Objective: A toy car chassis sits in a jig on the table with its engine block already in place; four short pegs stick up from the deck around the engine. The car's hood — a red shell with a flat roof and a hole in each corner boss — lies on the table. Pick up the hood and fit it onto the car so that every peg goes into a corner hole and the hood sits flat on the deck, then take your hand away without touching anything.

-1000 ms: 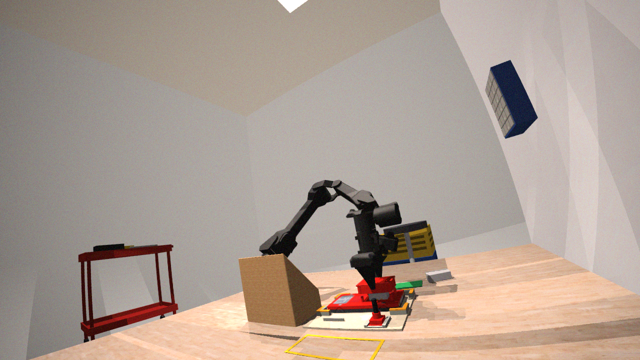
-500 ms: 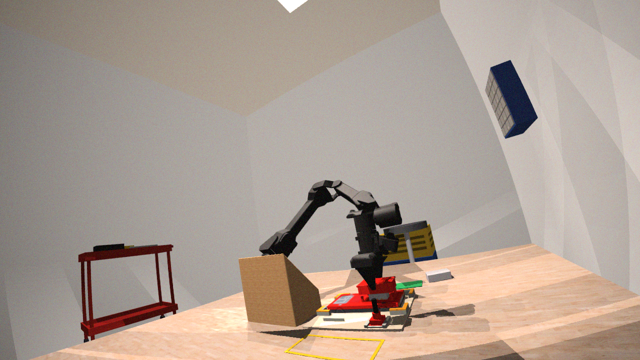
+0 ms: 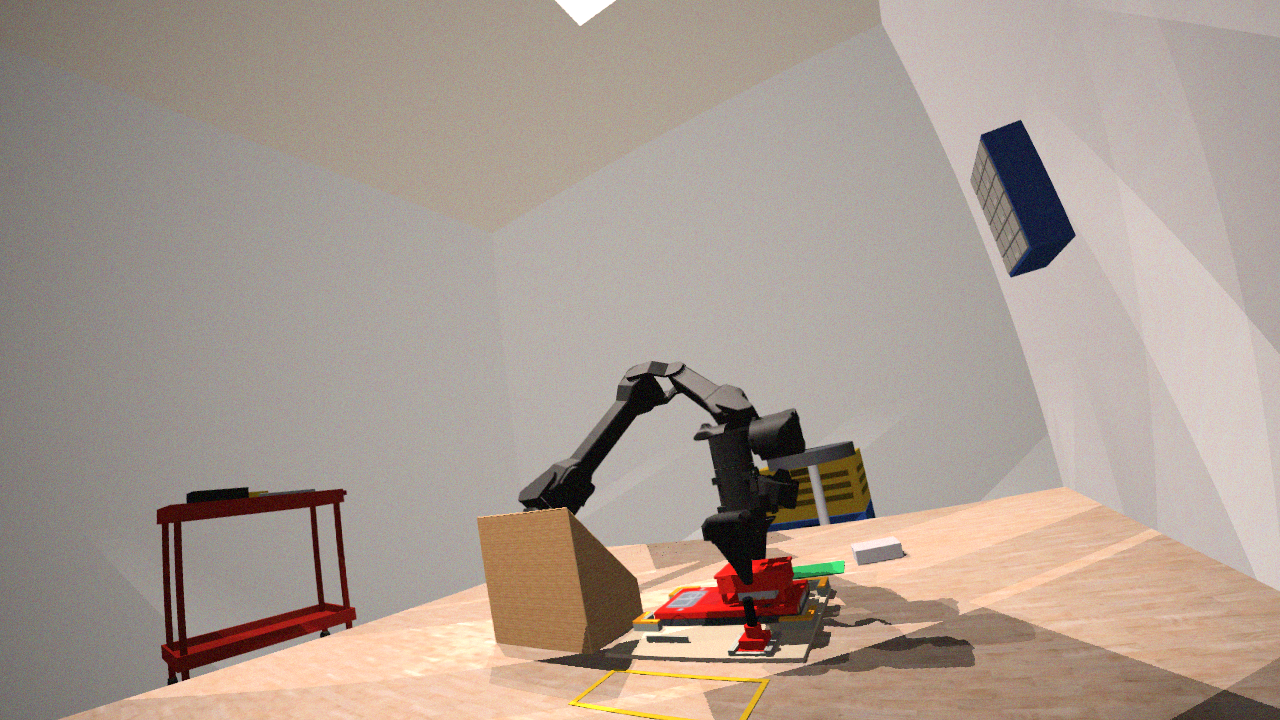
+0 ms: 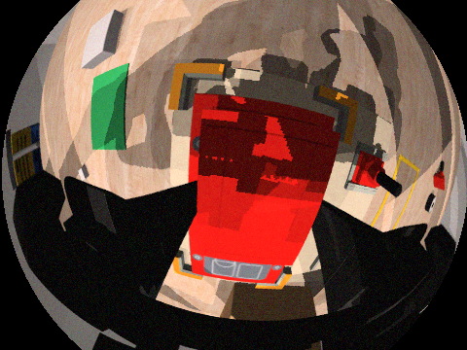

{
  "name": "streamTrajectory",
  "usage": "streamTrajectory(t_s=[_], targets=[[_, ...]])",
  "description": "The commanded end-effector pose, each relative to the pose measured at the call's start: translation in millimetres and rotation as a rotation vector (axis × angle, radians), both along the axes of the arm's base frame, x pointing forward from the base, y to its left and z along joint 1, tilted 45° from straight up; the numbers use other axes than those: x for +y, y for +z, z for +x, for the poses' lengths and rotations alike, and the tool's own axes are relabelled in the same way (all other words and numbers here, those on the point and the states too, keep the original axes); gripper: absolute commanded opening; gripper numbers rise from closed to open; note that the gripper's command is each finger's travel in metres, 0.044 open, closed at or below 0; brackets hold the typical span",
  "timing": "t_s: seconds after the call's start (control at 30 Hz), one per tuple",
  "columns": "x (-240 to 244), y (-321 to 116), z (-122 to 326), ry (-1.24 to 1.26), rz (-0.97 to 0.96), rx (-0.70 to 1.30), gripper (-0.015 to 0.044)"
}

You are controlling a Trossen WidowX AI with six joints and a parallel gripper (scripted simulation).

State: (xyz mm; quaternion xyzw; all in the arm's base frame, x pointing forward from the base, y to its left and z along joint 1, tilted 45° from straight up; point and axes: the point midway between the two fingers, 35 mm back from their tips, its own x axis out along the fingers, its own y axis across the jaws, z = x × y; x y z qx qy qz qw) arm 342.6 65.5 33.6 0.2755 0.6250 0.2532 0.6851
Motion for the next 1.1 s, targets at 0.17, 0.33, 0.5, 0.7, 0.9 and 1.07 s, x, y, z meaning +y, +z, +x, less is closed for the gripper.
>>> streamTrajectory(t_s=[0.17,0.33,0.5,0.7,0.9,1.07], targets=[[3.7,-2.8,-0.4,-0.002,0.007,0.005,0.0000],[4.4,-3.5,-0.3,-0.002,0.007,0.005,0.0000],[3.2,-2.4,-0.3,-0.002,0.007,0.005,0.0000],[1.5,-0.7,-0.4,-0.002,0.006,0.004,0.0000],[-0.2,1.0,-0.5,-0.002,0.006,0.004,0.0000],[-0.8,1.5,-0.6,-0.003,0.006,0.004,0.0000]])
